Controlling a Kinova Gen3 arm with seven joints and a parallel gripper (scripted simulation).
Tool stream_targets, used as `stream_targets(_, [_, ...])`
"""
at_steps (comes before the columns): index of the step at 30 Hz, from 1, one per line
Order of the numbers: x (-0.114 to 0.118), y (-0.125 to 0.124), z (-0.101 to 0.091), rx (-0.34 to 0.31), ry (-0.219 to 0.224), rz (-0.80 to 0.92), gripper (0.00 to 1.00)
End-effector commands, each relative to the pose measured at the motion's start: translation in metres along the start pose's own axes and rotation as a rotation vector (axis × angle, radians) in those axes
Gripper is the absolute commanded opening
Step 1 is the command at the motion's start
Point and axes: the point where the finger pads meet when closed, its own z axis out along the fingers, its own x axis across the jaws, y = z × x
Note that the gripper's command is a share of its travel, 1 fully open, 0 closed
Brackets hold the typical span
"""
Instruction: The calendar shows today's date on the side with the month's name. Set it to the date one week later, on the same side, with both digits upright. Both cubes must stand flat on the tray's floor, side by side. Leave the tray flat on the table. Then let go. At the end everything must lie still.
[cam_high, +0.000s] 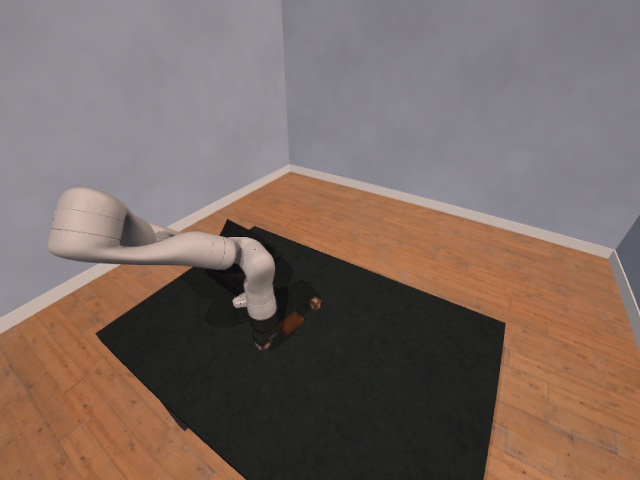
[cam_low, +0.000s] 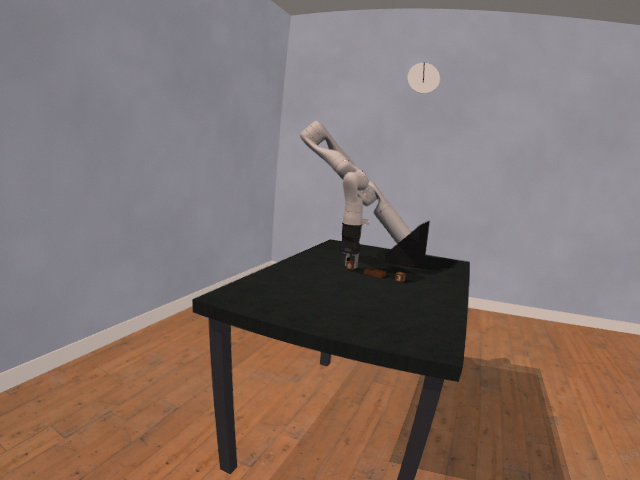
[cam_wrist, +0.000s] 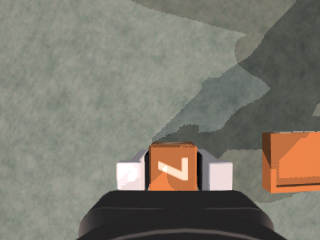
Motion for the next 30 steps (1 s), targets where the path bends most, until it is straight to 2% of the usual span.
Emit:
stream_targets(1, [0.0003,0.0005,-0.0006,-0.002,0.001,0.0,0.6])
stream_targets(28, [0.0003,0.0005,-0.0006,-0.002,0.001,0.0,0.6])
stream_targets(29, [0.0003,0.0005,-0.0006,-0.002,0.001,0.0,0.66])
stream_targets(30, [0.0003,0.0005,-0.0006,-0.002,0.001,0.0,0.66])
